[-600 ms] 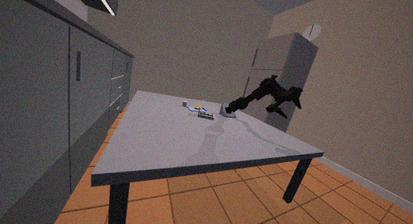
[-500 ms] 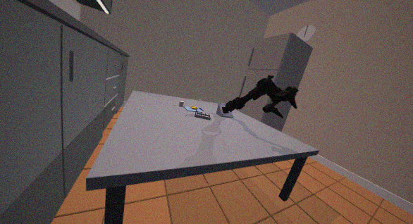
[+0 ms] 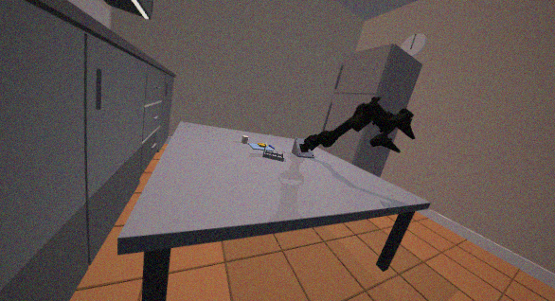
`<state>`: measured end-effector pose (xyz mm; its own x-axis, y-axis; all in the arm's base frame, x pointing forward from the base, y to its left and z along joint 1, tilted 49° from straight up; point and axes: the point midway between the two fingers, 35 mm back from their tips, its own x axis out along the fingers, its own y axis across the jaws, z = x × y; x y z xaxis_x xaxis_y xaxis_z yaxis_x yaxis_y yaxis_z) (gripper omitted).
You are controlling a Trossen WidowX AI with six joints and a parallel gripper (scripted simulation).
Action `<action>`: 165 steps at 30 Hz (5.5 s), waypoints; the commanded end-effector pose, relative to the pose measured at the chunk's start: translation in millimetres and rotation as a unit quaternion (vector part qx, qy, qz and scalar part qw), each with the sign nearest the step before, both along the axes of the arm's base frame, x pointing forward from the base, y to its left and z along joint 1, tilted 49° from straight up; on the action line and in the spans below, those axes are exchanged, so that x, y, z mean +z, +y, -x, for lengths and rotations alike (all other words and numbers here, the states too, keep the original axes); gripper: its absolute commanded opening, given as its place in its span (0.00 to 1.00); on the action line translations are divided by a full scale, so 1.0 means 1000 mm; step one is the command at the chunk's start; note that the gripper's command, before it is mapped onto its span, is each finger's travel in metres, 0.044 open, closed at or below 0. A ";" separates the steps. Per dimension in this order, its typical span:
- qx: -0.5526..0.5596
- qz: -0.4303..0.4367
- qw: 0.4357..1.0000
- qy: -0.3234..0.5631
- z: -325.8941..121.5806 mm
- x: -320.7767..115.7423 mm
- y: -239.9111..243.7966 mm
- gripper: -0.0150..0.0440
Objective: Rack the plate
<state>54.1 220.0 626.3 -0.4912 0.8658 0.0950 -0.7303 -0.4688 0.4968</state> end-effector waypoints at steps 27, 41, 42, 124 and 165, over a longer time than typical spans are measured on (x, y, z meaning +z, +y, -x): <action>0.069 -0.285 0.951 -0.099 0.151 0.072 -0.124 0.93; 0.127 -0.441 0.882 -0.111 0.214 0.079 -0.233 0.93; 0.132 -0.450 0.876 -0.111 0.217 0.079 -0.241 0.93; 0.543 -0.837 0.062 0.035 0.030 -0.285 -0.735 0.93; 0.554 -0.608 -0.552 -0.139 -0.156 -0.568 -0.584 0.93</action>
<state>201.9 -384.8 74.7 0.2925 0.0171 -0.9561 -0.0407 0.9992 0.0055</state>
